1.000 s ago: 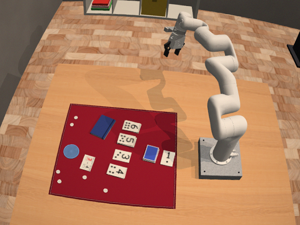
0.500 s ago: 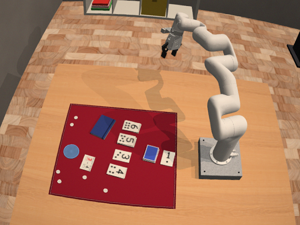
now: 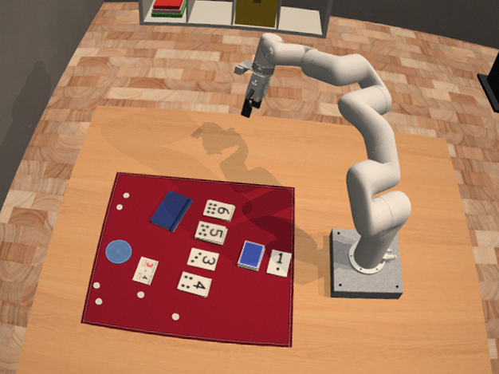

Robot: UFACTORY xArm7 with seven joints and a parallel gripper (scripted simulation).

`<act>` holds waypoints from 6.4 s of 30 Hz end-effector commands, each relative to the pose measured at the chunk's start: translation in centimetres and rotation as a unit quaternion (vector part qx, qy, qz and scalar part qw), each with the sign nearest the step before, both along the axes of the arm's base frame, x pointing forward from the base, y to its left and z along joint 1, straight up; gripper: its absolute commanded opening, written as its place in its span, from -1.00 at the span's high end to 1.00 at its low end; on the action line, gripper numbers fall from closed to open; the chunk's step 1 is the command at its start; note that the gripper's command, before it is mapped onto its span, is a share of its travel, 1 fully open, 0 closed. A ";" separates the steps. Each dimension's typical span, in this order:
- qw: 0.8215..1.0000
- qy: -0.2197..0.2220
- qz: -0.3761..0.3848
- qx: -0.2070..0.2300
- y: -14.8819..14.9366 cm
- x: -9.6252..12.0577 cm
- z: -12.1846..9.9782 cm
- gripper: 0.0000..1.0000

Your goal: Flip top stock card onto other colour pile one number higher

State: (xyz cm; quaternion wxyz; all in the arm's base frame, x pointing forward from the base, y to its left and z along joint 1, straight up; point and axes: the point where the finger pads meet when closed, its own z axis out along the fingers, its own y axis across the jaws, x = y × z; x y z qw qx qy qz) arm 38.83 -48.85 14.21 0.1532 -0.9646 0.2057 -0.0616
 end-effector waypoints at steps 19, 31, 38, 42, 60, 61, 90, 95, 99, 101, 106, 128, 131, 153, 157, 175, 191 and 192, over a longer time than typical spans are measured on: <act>0.925 -0.059 0.366 -0.082 24.0 8.5 -1.8 -1.00; 0.827 -0.066 0.546 -0.117 35.8 6.5 -4.2 -1.00; 0.726 -0.061 0.671 -0.142 43.0 2.2 -6.7 -1.00; 0.686 -0.057 0.710 -0.149 45.0 0.3 -7.7 -1.00; 0.632 -0.050 0.757 -0.157 47.0 -2.4 -9.0 -1.00; 0.632 -0.050 0.757 -0.157 47.0 -2.4 -9.0 -1.00; 0.306 -0.102 0.937 -0.131 47.0 -2.3 -9.0 -1.00; 0.193 -0.115 0.967 -0.119 47.0 -2.3 -9.0 -1.00; 0.115 -0.117 0.980 -0.110 47.0 -2.3 -9.0 -1.00; 0.068 -0.119 0.985 -0.104 47.0 -2.3 -9.0 -1.00; -0.050 -0.122 0.987 -0.088 47.0 -2.3 -9.0 -1.00; -0.480 -0.126 0.868 -0.007 47.0 -2.3 -9.0 -1.00; -0.567 -0.128 0.813 0.013 47.0 -2.3 -9.0 -1.00; -0.758 -0.160 0.631 0.043 47.0 -2.2 -9.6 -0.73; -0.758 -0.160 0.631 0.043 47.0 -2.2 -10.2 -0.73; -0.758 -0.160 0.631 0.043 47.1 -2.2 -13.4 -0.73; -0.758 -0.160 0.631 0.043 47.1 -2.1 -14.5 -0.73; -0.758 -0.160 0.631 0.043 47.1 -2.1 -14.5 -0.73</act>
